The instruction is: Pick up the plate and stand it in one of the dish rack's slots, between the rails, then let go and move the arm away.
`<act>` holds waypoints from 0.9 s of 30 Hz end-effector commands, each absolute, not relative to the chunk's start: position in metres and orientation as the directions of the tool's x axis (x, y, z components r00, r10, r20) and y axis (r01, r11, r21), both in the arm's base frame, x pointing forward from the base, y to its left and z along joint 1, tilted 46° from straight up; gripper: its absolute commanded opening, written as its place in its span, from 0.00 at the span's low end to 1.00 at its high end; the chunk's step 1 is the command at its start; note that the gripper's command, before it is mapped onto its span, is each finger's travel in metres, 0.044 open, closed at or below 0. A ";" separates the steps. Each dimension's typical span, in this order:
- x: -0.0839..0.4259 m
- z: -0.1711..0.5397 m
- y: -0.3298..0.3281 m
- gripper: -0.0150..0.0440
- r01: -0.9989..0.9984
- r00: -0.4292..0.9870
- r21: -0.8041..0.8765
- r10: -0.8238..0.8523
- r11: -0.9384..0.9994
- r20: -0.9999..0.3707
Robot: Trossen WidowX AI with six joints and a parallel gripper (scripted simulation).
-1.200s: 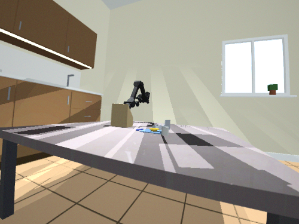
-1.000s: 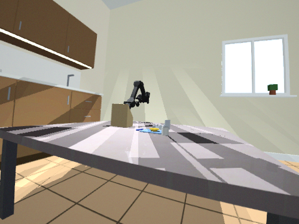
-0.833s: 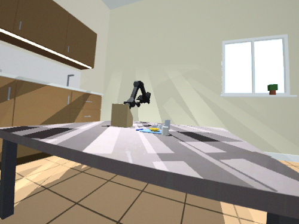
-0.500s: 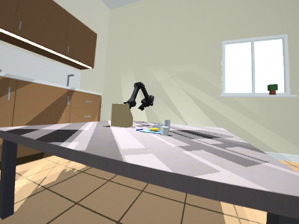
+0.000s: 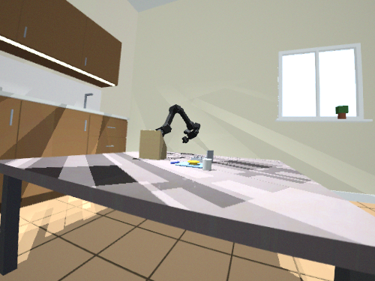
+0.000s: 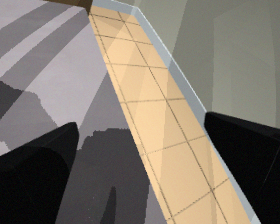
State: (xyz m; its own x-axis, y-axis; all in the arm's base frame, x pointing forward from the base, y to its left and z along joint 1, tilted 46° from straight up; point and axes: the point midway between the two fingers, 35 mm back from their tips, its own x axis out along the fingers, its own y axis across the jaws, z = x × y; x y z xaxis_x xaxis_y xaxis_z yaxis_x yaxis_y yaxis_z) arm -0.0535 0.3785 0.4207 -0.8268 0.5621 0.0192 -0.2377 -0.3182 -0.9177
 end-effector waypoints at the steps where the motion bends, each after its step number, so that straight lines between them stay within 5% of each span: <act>1: -0.018 0.403 0.398 0.93 -0.300 -0.754 -0.889 0.657 -0.347 -0.002; 27: 0.201 0.300 0.401 0.93 -0.705 -0.266 -0.616 0.936 -0.351 -0.229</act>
